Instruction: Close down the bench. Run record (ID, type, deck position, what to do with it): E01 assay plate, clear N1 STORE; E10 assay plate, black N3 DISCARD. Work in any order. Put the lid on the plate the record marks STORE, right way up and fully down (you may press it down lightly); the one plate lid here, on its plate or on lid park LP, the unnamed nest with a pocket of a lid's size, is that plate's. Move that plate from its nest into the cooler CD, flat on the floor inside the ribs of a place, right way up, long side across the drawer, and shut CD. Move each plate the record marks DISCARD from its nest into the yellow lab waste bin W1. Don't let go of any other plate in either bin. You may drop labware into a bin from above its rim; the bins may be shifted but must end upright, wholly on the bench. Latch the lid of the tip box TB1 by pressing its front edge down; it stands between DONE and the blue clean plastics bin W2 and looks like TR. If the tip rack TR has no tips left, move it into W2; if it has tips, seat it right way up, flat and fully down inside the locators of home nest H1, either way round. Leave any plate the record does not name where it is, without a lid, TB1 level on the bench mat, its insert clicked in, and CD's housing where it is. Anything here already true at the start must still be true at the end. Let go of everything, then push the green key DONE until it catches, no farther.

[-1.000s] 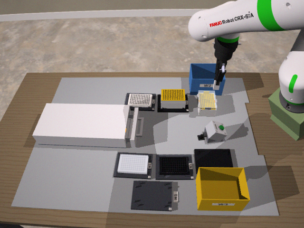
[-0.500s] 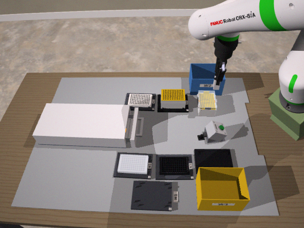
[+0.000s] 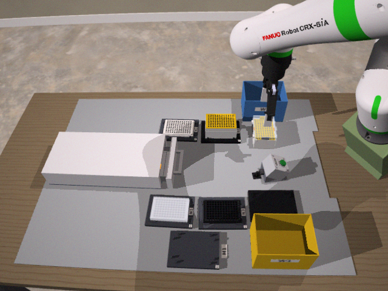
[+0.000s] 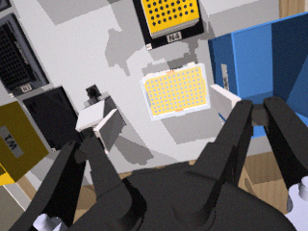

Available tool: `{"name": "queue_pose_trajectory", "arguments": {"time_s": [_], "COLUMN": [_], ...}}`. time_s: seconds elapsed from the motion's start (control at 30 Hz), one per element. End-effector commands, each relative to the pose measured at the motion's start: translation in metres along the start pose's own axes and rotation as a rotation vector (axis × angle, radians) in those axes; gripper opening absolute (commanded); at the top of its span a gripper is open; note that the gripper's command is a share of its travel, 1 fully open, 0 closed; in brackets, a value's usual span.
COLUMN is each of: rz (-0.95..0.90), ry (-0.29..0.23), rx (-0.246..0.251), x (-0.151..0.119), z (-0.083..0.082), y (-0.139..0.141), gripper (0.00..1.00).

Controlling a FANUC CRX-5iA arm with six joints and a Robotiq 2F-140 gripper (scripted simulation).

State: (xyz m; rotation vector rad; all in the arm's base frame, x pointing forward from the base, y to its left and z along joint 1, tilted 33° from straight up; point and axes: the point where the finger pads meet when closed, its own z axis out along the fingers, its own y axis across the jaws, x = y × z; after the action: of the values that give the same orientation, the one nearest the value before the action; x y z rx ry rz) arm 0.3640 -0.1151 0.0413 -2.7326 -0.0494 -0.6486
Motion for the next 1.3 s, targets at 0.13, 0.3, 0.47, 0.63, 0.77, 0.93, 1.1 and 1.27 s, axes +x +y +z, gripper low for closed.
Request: {"name": "queue_pose_trajectory", "arguments": {"time_s": [0.13, 0.3, 0.47, 0.63, 0.77, 0.93, 1.1, 1.27], "rz": [0.001, 0.001, 0.001, 0.001, 0.001, 0.001, 0.001, 0.001], "ry": [-0.001, -0.001, -0.001, -0.001, -0.001, -0.001, -0.001, -0.001], "rx": [-0.002, -0.002, -0.002, -0.002, -0.002, -0.002, -0.002, -0.002], "x": [0.03, 0.041, 0.059, 0.077, 0.088, 0.102, 0.12, 0.138], "z": [0.004, 0.005, 0.008, 0.01, 0.011, 0.013, 0.015, 0.018], "y": [-0.014, -0.019, -0.027, -0.036, -0.041, -0.048, -0.056, -0.065], "gripper": [0.87, 0.87, 0.87, 0.87, 0.87, 0.87, 0.87, 0.87]}}
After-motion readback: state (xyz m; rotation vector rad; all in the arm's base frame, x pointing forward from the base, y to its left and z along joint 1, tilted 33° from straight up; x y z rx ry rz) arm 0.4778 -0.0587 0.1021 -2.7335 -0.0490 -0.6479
